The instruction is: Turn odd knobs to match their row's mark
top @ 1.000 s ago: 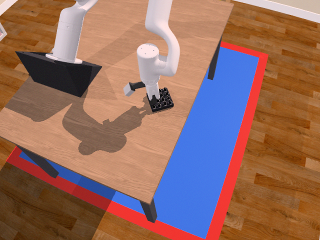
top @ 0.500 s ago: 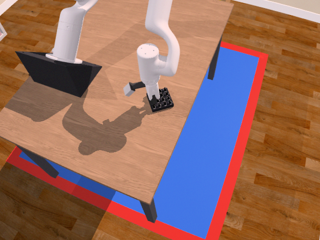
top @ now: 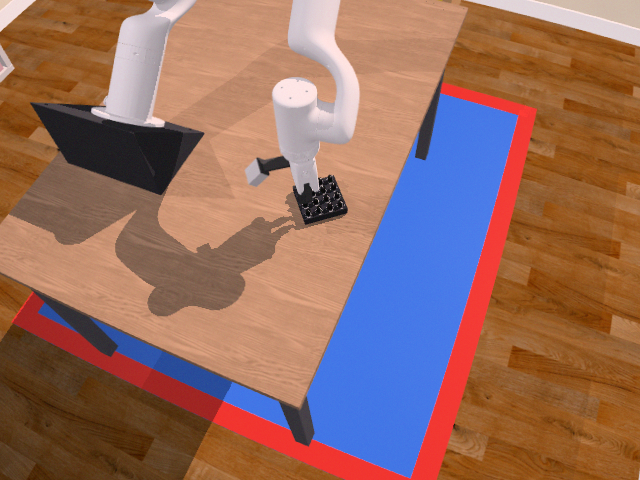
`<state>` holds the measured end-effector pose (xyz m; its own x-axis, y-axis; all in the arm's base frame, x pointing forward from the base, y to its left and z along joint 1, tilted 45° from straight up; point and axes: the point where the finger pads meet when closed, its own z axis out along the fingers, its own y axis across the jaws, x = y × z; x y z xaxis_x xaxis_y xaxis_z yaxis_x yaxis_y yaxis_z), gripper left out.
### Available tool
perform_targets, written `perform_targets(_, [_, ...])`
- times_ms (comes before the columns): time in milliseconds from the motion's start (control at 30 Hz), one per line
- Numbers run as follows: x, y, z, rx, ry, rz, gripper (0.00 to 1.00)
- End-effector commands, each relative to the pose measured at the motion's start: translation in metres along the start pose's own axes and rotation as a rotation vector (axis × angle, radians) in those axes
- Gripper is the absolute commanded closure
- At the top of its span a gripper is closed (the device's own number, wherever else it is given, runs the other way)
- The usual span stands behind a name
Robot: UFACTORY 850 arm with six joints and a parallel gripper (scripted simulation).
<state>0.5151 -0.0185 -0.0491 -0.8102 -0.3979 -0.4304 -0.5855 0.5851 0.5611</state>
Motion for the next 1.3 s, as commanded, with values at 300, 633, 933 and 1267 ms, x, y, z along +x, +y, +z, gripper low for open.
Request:
perform_targets(300, [-0.001, -0.001, -0.013, 0.002, -0.001, -0.001, 0.81])
perform_targets(633, [-0.001, -0.001, -0.014, 0.002, -0.001, -0.003, 0.81])
perform_targets(933, [-0.001, -0.001, -0.016, 0.002, -0.001, -0.214, 0.81])
perform_targets(1267, [-0.001, -0.001, -0.020, 0.002, 0.000, -0.523, 0.81])
